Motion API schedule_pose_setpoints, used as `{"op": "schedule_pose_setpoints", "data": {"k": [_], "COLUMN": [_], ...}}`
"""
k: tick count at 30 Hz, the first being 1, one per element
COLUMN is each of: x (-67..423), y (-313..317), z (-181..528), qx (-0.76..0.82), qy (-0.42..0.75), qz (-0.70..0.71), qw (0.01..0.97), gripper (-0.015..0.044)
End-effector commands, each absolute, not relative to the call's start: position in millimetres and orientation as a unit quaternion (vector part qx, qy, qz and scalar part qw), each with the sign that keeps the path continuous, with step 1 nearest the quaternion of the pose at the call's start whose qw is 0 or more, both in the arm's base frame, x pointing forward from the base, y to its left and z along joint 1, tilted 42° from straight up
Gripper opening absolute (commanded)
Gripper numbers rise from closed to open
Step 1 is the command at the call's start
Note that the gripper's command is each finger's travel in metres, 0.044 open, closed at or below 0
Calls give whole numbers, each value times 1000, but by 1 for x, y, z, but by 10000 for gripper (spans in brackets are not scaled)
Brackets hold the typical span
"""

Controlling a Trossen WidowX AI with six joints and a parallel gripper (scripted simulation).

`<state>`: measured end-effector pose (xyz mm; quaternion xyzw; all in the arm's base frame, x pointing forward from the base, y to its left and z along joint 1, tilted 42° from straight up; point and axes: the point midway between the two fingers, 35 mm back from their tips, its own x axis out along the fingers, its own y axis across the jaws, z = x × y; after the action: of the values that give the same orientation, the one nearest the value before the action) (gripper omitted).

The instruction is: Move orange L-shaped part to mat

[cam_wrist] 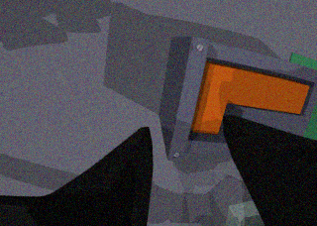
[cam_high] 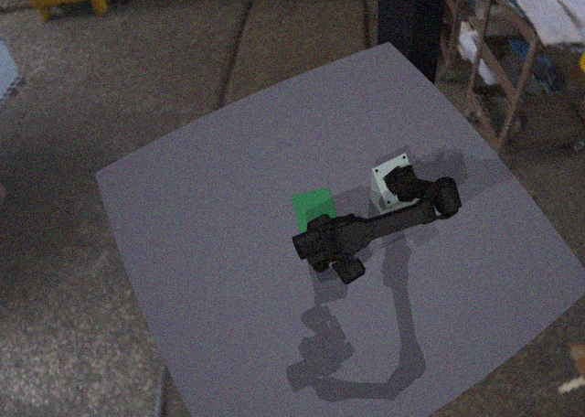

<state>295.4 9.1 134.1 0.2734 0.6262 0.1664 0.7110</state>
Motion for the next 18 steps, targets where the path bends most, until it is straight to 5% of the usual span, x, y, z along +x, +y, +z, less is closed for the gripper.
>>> {"op": "schedule_pose_setpoints", "data": {"k": [1, 18], "x": [291, 302], "y": [-16, 19], "z": [139, 97], "qx": [403, 403], "qy": [639, 639], "qz": [97, 97], "qw": [648, 648], "gripper": [180, 180]}}
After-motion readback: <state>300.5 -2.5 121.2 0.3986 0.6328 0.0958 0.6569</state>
